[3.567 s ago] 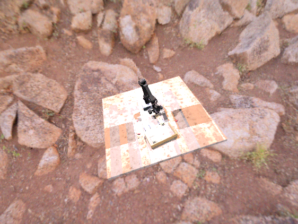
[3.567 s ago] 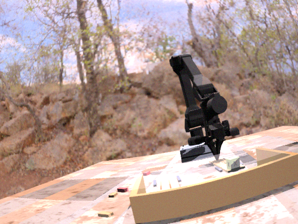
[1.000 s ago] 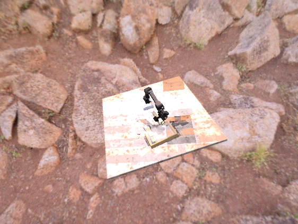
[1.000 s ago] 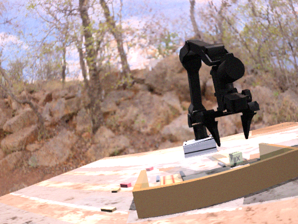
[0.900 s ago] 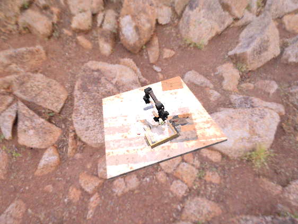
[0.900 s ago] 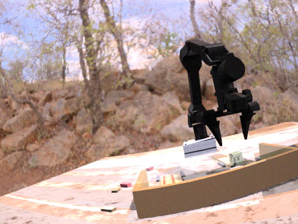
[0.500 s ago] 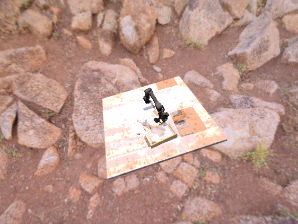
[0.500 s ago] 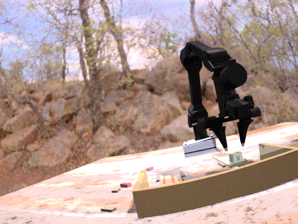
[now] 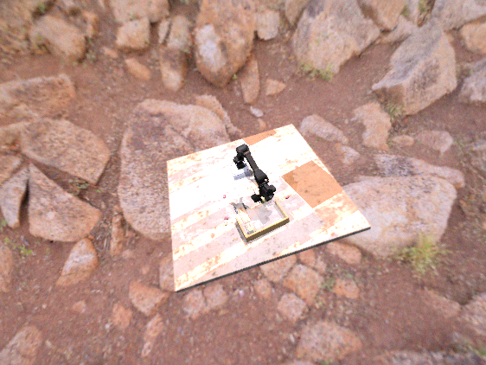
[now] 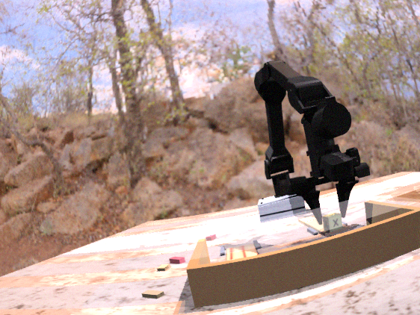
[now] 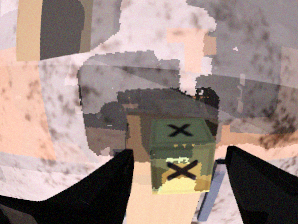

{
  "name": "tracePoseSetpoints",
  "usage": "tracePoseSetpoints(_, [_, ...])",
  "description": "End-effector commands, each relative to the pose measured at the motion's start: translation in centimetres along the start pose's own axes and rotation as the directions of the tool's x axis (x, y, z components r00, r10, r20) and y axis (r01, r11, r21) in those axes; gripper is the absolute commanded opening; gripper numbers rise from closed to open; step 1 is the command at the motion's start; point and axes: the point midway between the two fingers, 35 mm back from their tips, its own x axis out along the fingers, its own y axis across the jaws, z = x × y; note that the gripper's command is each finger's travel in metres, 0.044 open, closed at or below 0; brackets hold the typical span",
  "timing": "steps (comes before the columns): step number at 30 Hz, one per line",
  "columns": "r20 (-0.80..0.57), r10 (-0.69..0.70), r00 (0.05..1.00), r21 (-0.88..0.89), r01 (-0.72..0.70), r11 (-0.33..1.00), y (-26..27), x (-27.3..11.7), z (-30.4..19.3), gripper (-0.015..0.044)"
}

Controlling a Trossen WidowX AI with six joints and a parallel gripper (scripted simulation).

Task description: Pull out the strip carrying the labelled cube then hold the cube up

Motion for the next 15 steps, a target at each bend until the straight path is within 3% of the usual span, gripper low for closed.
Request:
tracePoseSetpoints(1, [0.0, 0.003, 1.0, -0.004, -0.003, 1.0, 0.02, 0.67, -0.05, 0.025])
tracePoseSetpoints(7, [0.0, 0.003, 1.0, -0.004, -0.003, 1.0, 0.02, 1.23, -0.1, 0.025])
tracePoseSetpoints(11, [-0.002, 0.0, 1.0, 0.0, 0.0, 1.0, 0.0, 1.02, -0.11, 0.0145])
tracePoseSetpoints(15, [-0.002, 0.0, 1.0, 0.0, 0.0, 1.0, 0.0, 1.02, -0.11, 0.0118])
